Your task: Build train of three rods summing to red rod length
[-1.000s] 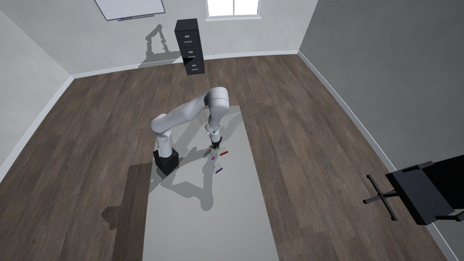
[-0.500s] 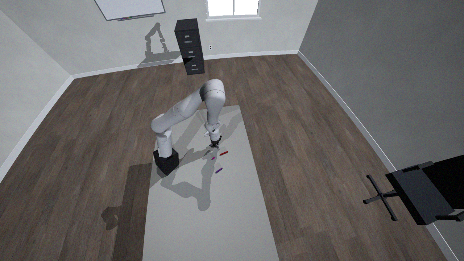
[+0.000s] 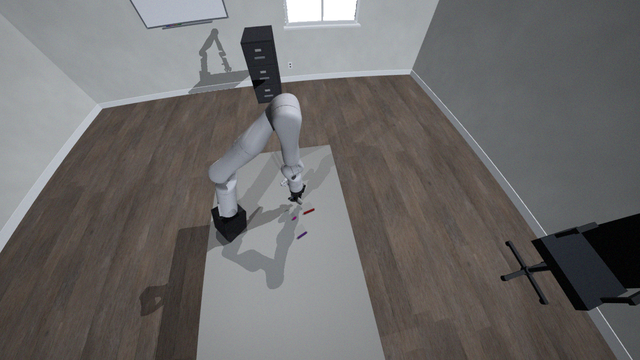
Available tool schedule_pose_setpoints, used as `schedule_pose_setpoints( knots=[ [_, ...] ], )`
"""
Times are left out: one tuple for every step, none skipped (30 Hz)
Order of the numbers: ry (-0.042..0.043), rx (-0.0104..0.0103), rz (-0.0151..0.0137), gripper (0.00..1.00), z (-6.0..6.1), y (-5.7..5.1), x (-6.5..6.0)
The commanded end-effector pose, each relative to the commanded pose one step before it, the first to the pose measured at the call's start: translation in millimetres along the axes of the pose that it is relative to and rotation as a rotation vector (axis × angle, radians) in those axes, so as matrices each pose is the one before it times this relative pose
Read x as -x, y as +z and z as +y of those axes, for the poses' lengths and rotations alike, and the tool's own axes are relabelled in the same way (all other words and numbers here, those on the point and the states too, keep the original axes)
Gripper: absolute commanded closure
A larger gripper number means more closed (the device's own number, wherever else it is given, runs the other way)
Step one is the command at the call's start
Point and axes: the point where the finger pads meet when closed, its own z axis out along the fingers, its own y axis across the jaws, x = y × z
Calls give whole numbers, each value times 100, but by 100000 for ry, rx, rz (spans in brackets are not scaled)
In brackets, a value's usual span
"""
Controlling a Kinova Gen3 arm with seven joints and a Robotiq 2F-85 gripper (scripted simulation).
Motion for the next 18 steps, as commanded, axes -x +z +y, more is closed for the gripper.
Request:
schedule_pose_setpoints(
  knots=[
    [-1194, 299, -1232, 76, 398, -768, 206],
    [10, -18, 45, 76, -7, -126, -13],
    [-1, 0, -1, 76, 0, -131, 0],
    [-11, 20, -48, 76, 7, -136, 14],
    [8, -54, 67, 76, -18, -80, -21],
    [11, -61, 85, 76, -21, -63, -26],
    [5, -31, 42, 76, -11, -68, -13],
    [-1, -1, 0, 76, 0, -73, 0],
    [-6, 29, -42, 76, 10, -78, 12],
    [-10, 59, -82, 76, 20, -82, 25],
    [-9, 62, -93, 76, 20, -72, 28],
    [0, 0, 0, 76, 0, 0, 0],
    [0, 0, 0, 76, 0, 0, 0],
    [5, -19, -7, 76, -8, -26, 2],
    [4, -14, -5, 76, -6, -31, 1],
    [3, -10, -3, 76, -4, -36, 1],
    [2, -5, -1, 76, -2, -40, 0],
    [1, -1, 0, 76, 0, -45, 0]
  ],
)
